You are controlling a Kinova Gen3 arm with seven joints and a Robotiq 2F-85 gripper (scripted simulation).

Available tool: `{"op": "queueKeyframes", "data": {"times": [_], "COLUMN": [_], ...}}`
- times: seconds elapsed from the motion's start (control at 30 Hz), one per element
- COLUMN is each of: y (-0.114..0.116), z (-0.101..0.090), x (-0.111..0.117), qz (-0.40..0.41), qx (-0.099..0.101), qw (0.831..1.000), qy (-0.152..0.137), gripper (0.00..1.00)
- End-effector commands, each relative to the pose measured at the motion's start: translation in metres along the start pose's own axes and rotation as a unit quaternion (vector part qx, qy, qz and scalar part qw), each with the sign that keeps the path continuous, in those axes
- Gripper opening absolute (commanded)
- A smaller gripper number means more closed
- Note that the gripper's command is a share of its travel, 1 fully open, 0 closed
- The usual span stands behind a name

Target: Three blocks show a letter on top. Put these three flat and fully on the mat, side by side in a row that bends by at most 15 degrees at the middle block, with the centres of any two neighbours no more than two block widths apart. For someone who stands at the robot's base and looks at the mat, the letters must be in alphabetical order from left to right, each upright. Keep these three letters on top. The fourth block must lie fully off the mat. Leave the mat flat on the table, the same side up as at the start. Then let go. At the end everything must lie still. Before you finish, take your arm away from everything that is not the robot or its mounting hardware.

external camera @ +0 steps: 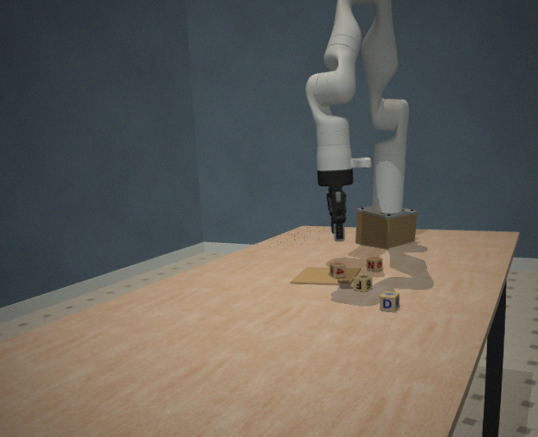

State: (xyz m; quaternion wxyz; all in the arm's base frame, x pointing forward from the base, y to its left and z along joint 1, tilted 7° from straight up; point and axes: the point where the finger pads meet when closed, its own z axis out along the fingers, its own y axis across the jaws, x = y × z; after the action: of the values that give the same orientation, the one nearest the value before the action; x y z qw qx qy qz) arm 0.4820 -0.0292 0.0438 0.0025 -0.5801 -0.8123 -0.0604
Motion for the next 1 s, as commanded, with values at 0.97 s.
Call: {"op": "queueKeyframes", "data": {"times": [0.97], "y": [-0.138], "z": [-0.007], "x": [0.041], "qz": [-0.003], "qx": [0.004], "qw": [1.000], "qy": [-0.002], "gripper": [1.00]}}
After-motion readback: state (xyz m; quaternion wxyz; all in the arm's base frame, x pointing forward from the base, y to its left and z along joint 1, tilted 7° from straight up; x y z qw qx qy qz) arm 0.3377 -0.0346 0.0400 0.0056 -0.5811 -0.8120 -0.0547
